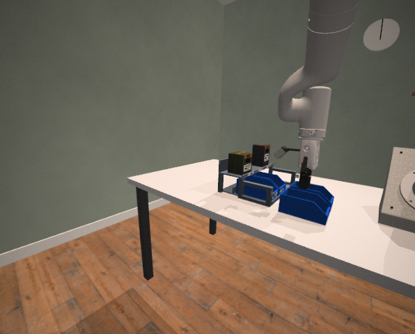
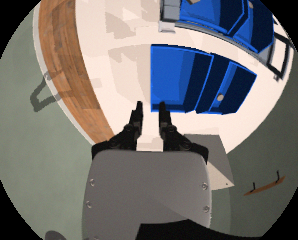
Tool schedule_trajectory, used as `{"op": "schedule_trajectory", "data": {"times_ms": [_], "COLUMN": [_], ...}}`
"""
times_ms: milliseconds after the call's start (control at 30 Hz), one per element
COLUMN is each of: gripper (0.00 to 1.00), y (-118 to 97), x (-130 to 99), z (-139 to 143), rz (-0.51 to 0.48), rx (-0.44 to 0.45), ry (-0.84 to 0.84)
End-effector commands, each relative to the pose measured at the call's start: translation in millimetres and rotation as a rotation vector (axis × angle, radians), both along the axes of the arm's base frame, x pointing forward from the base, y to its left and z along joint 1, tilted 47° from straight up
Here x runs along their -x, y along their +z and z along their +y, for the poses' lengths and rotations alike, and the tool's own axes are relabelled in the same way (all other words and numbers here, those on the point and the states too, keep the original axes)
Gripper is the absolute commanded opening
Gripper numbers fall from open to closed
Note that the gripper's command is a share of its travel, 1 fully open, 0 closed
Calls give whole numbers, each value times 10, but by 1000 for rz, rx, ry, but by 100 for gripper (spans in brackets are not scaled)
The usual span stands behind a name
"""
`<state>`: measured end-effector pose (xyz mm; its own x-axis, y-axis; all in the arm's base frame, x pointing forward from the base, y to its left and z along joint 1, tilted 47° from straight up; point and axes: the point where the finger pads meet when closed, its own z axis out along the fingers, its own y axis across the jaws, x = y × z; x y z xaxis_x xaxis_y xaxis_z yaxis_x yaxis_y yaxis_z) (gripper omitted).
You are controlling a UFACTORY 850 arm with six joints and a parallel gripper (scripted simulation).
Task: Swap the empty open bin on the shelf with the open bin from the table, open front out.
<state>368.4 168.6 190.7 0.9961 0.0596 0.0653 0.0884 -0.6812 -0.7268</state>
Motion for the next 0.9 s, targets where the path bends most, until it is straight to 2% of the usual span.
{"op": "schedule_trajectory", "data": {"times_ms": [0, 867], "gripper": [26, 26], "y": [56, 153], "x": [-5, -5], "z": [-58, -161], "rz": [-1, -1], "rx": [0, 0], "ry": [0, 0]}}
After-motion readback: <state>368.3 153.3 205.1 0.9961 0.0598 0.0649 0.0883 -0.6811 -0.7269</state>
